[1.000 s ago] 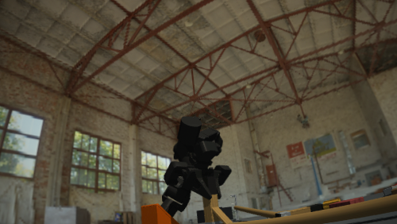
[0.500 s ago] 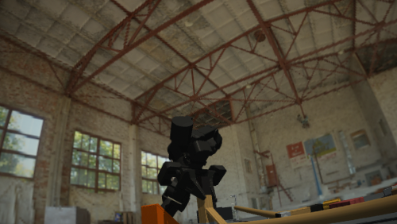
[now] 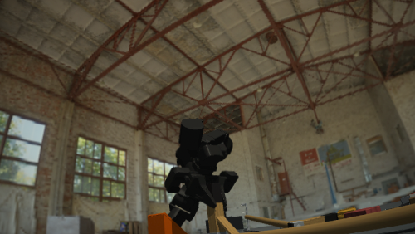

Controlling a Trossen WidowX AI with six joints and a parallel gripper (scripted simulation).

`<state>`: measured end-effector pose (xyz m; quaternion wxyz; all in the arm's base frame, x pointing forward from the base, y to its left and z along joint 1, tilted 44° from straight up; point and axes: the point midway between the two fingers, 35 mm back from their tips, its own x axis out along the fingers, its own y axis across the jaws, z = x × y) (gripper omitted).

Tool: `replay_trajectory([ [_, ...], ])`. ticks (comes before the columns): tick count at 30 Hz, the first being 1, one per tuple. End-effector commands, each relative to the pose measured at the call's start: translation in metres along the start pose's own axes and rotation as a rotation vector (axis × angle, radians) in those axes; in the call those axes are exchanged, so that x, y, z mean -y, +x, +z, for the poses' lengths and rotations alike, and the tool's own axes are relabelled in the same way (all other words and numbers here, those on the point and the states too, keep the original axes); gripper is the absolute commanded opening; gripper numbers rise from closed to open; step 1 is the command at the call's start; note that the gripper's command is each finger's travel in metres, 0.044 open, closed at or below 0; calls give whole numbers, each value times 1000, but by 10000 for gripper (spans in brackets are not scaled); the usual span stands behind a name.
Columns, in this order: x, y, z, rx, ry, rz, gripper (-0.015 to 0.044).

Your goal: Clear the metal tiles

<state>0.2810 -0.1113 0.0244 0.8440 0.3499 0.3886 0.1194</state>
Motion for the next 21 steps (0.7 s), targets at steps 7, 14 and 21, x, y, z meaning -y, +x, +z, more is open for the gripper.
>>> replay_trajectory([
  [7,5,6,17,8,-2,-12,0],
  [14,7,11,26,7,0,-15,0],
  [21,8,18,35,6,1,-18,0],
])
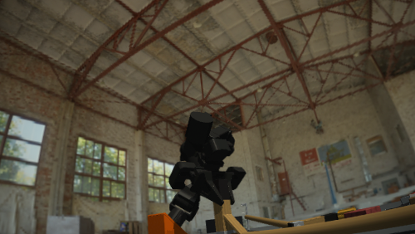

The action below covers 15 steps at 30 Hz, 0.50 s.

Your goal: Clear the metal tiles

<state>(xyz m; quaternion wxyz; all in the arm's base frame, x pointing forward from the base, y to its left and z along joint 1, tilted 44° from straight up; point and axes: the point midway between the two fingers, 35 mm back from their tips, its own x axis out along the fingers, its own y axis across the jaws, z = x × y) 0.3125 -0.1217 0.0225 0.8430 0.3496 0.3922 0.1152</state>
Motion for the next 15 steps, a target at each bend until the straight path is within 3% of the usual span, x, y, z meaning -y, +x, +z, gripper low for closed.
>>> replay_trajectory([
  [1,2,1,9,10,-3,-8,0],
  [15,2,15,27,11,0,-13,0],
])
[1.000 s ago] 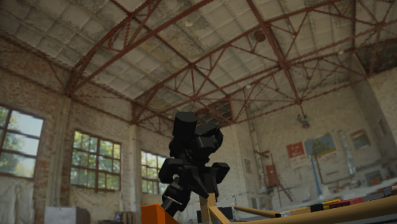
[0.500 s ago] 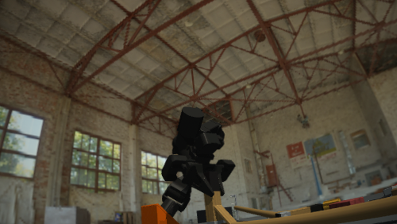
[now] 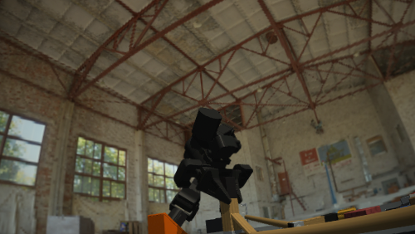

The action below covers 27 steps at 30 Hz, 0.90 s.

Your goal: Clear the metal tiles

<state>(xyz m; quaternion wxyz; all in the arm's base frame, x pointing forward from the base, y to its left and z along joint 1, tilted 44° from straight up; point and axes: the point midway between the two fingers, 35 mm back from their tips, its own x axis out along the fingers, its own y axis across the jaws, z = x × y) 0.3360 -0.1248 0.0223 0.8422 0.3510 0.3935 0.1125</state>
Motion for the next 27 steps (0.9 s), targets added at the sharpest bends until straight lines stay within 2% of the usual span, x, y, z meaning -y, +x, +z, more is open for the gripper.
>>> replay_trajectory([
  [1,1,1,9,12,-5,-9,0],
  [27,-14,24,35,17,2,-11,0],
])
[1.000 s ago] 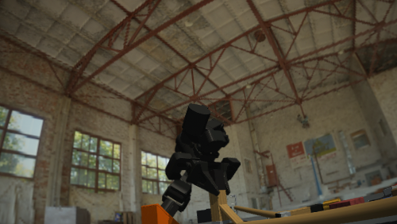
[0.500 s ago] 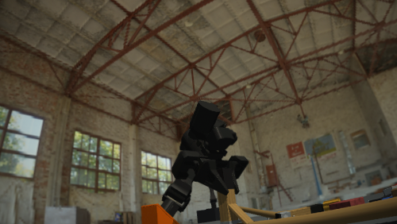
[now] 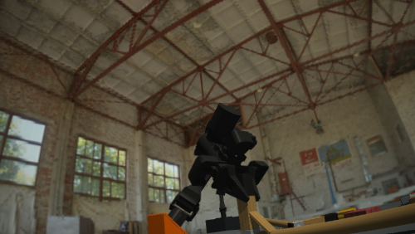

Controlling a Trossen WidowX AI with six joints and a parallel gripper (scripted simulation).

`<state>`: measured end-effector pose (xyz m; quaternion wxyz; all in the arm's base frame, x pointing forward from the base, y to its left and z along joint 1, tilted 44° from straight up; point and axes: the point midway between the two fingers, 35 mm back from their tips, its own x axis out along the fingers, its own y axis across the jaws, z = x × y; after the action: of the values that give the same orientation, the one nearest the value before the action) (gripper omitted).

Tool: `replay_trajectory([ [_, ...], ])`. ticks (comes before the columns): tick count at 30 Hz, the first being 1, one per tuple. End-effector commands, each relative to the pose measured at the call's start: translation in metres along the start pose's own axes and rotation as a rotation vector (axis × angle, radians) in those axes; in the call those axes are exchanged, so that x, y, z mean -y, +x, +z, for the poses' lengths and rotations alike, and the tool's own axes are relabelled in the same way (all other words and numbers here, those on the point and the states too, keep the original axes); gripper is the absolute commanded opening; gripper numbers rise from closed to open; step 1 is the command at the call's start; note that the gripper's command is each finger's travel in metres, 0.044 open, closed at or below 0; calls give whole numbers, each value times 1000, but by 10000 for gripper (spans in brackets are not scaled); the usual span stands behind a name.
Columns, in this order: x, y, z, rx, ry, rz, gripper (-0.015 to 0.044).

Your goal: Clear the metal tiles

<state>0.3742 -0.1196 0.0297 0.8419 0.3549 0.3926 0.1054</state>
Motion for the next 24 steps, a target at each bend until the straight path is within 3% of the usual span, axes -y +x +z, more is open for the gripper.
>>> replay_trajectory([
  [1,-2,1,7,10,-10,-3,0],
  [24,4,20,34,12,-11,-2,0],
])
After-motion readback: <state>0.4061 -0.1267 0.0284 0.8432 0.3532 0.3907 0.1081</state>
